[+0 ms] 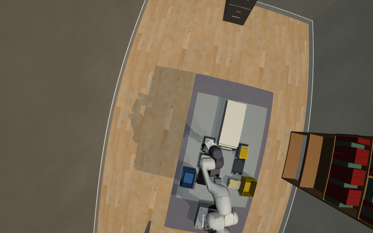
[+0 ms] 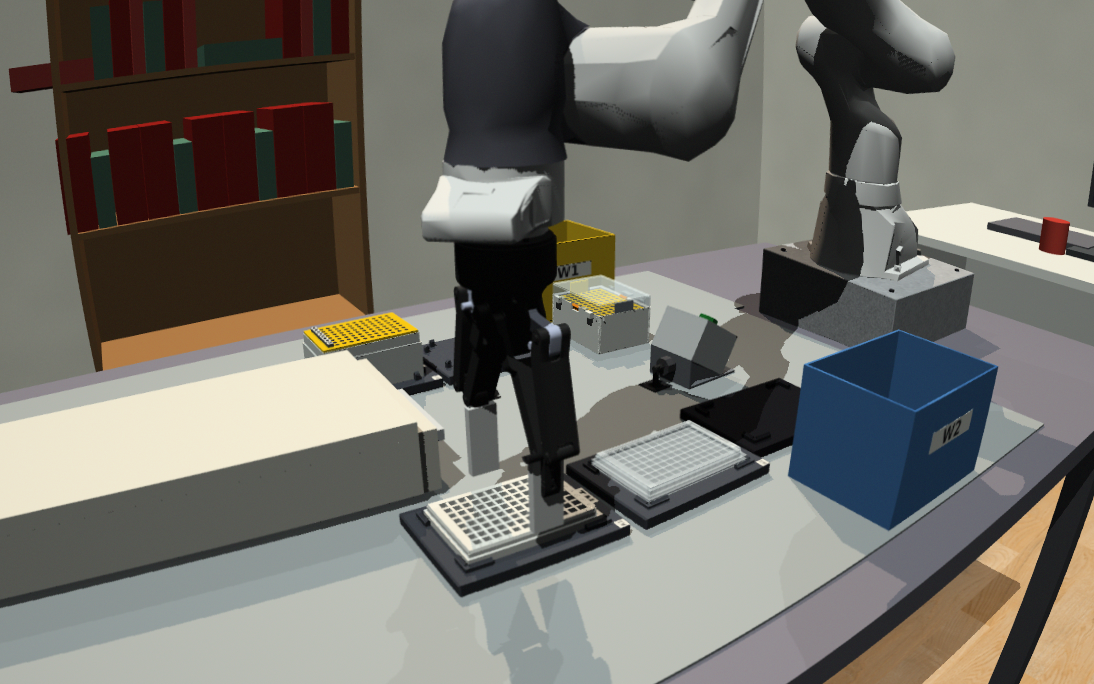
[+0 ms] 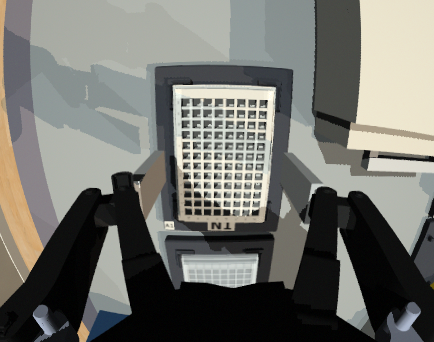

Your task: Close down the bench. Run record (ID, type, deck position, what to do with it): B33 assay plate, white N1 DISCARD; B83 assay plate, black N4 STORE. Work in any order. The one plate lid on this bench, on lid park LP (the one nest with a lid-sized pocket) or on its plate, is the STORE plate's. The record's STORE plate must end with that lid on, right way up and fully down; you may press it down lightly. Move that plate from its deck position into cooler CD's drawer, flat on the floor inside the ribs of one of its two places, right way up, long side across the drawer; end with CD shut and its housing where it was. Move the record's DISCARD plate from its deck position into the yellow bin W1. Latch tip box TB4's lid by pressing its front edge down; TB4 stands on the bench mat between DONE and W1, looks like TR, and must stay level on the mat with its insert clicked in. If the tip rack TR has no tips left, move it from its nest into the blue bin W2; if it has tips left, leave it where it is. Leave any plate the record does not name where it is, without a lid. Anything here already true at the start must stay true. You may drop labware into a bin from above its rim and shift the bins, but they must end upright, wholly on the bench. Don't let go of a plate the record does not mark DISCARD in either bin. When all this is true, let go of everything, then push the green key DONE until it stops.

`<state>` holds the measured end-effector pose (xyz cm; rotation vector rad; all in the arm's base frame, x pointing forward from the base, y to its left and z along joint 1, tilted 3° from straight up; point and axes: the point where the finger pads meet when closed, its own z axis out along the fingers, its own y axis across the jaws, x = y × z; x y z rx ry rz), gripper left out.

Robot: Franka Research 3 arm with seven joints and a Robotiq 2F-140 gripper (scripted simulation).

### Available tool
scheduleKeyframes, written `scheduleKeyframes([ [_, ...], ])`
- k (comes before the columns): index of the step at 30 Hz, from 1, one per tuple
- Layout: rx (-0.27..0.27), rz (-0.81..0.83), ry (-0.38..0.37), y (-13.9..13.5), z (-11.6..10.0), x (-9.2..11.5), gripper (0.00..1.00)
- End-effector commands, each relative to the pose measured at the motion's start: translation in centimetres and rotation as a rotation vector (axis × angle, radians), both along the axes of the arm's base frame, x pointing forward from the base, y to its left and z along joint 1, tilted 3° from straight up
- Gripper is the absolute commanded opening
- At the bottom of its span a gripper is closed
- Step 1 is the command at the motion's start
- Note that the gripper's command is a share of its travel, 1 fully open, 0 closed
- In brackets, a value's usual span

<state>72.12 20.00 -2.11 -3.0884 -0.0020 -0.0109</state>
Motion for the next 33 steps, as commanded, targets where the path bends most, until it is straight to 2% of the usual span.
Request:
scheduleKeyframes([
  [1,-0.002,-0.001,-0.005,0.0,-0.2,0.2,0.66],
  [16,-0.002,-0.001,-0.005,0.1,-2.0,0.2,0.66],
  [33,-0.002,-0.001,-0.005,0.1,-2.0,0.2,0.66],
])
